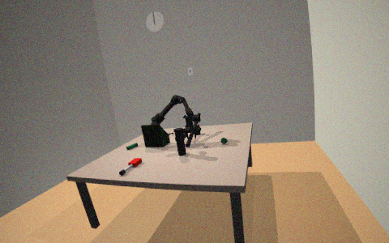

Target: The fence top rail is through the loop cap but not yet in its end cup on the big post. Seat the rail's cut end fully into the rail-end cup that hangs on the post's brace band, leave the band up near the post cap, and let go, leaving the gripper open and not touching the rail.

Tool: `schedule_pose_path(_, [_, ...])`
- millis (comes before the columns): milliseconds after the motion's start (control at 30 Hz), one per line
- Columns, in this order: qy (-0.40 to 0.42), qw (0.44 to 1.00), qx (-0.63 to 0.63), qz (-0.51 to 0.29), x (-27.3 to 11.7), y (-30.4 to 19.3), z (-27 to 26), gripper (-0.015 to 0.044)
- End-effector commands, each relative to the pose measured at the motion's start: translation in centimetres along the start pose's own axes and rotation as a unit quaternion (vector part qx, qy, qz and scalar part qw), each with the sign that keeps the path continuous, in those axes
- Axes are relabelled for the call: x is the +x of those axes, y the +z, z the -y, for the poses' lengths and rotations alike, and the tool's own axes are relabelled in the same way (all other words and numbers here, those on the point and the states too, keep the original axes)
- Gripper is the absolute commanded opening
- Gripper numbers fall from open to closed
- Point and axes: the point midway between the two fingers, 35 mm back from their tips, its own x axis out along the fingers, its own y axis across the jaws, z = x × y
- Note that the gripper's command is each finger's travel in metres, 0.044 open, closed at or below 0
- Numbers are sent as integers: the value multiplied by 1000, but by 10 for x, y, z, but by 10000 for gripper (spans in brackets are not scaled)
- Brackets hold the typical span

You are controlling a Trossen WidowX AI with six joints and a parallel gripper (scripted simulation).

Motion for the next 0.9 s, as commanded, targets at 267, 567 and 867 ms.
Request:
schedule_pose_path(267, [-1, 1000, 3, -3, 1, 0, 1, 150])
schedule_pose_path(567, [-1, 1000, 3, -3, -3, 0, 1, 12])
schedule_pose_path(867, [2, 998, 3, 55, -32, 13, -1, 0])
